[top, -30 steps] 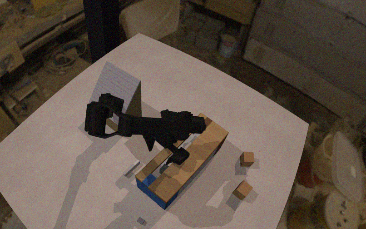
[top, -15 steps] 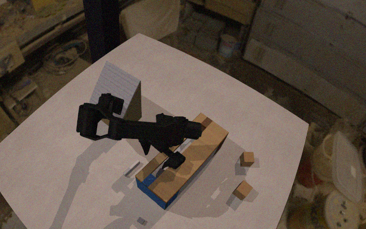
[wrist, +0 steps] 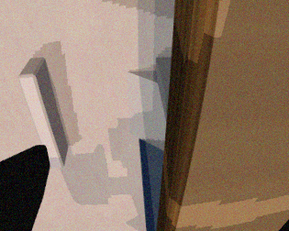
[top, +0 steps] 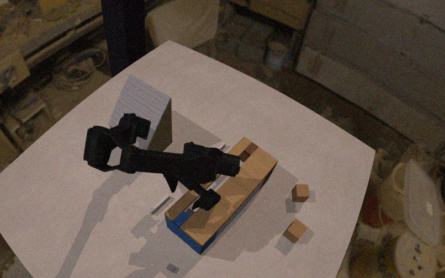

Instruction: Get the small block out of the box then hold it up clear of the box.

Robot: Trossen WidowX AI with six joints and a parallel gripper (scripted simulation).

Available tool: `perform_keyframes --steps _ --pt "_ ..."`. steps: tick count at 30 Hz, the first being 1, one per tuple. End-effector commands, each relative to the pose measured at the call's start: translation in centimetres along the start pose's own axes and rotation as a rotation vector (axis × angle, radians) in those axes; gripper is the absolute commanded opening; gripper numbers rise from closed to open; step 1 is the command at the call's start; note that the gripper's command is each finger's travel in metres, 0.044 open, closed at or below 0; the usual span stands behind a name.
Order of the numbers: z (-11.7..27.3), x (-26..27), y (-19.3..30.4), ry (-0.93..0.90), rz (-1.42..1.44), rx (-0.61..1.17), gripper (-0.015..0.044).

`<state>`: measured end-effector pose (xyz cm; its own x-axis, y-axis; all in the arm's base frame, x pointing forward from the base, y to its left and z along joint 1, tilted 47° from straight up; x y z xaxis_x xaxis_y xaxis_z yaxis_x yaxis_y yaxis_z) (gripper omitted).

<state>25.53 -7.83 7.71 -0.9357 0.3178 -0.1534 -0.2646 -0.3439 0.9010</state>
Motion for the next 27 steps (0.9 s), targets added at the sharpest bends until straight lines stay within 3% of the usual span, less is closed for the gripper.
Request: perform_keyframes --steps 1,8,15,21,25,27 --pt "-0.1 -0.2 0.8 0.007 -0.012 -0.001 0.04" --pt "-0.2 -0.2 1.6 0.007 -0.011 -0.002 0.04" --pt "5.5 -0.2 3.0 0.0 0.001 -0.004 0.04" --pt "5.4 -0.3 2.9 0.011 0.002 -0.006 0.04" --pt "5.7 -0.3 4.0 -0.001 0.0 -0.127 0.0295" --pt "5.6 0.1 4.8 0.033 0.126 -0.159 0.0285"
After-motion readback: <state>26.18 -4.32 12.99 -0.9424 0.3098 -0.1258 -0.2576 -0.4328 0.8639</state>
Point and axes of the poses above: the point midway between the two fingers, 35 mm back from their tips, its own z axis back along the fingers, its own x axis across the jaws, y = z × x, the point moved 6 cm from there along z, back along the fingers, and after that the axes turned 5 degrees about -z, right-handed, at the moved point
